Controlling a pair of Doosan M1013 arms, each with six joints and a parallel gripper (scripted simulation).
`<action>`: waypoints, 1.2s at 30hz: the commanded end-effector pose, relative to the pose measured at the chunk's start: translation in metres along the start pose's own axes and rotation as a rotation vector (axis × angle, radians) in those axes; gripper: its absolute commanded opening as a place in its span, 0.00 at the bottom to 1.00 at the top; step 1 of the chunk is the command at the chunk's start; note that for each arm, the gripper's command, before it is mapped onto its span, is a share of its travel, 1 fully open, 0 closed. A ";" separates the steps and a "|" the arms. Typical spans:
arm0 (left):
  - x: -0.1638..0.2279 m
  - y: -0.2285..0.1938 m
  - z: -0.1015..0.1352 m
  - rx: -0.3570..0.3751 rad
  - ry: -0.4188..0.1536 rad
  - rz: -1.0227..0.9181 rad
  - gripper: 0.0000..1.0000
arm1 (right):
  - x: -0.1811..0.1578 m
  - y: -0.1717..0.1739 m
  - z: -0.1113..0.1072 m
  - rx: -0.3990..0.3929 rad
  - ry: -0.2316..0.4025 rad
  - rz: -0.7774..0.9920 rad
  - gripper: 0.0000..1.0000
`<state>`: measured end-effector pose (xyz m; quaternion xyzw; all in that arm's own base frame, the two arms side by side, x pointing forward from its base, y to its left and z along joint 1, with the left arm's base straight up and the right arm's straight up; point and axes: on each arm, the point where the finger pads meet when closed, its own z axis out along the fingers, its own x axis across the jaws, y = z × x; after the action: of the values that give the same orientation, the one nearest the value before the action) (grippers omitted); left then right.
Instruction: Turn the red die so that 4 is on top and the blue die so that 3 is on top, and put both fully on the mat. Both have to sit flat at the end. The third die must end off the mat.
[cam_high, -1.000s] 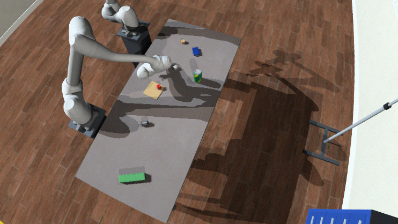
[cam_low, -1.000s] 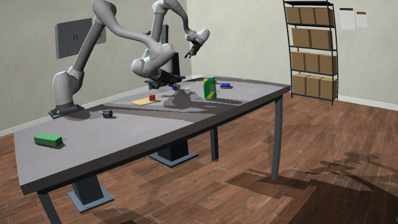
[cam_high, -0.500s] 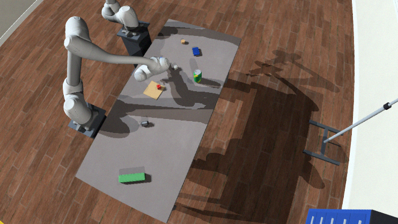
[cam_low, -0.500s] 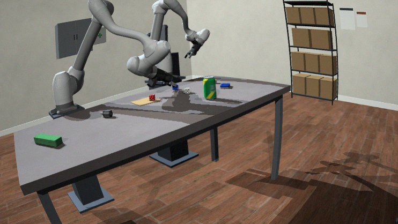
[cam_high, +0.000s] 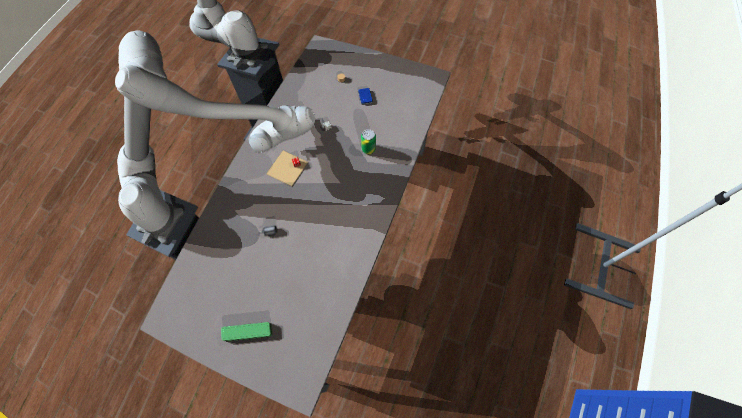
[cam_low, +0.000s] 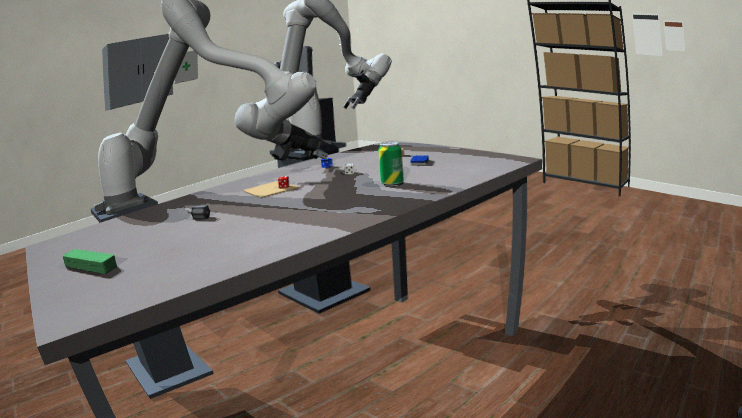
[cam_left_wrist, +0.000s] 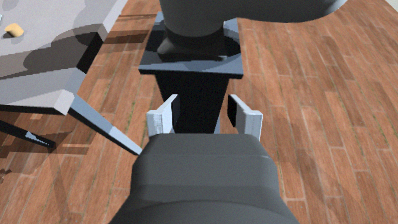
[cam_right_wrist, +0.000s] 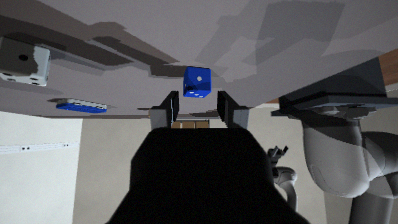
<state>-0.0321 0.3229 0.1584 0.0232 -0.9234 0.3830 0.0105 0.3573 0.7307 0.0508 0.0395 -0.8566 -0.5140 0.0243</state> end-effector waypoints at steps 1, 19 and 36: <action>0.000 0.000 -0.001 -0.001 0.000 0.000 1.00 | 0.000 0.010 -0.005 -0.001 0.000 -0.001 0.87; 0.000 0.000 -0.001 -0.001 0.000 0.000 1.00 | 0.000 0.048 -0.025 -0.001 0.000 -0.001 0.87; 0.000 0.000 -0.001 -0.001 0.000 0.000 1.00 | 0.080 0.080 0.021 0.226 0.357 0.014 0.87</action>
<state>-0.0321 0.3229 0.1584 0.0232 -0.9234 0.3830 0.0105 0.2909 0.7705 0.1105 0.1054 -0.8766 -0.4505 0.1326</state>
